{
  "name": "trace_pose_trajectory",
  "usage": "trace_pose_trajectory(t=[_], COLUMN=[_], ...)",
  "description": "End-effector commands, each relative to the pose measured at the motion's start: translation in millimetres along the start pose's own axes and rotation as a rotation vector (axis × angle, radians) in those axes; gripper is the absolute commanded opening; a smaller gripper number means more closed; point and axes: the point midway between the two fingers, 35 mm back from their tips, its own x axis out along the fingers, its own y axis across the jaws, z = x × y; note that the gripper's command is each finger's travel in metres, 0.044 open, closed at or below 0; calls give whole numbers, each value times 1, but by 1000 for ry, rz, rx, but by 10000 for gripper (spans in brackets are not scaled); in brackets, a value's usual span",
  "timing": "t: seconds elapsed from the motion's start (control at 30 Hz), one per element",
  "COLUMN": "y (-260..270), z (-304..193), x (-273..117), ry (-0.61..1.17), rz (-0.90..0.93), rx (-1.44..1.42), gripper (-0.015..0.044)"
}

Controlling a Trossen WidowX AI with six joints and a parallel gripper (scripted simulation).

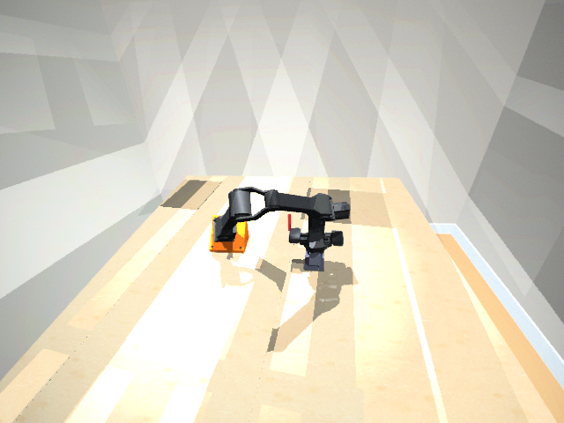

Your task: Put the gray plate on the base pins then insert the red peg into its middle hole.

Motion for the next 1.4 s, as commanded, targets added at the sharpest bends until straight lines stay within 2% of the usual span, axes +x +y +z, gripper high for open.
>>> trace_pose_trajectory(t=[0.0, 0.23, 0.4, 0.6, 0.67, 0.93, 1.23, 1.37], y=[0, 0, 1, 3, 0, 4, -70, -112], z=[0, 0, -1, -3, -2, -5, -136, -173], x=[0, 0, -11, -97, -115, -117, -124, -121], ry=[0, 0, 0, 1, -1, 0, 26, 11], rz=[0, 0, 3, 3, -1, -1, 1, -3], rx=[3, 3, -5, -10, -4, -10, -361, -494], gripper=[263, 440, 440, 440, 440, 440, 440, 440])
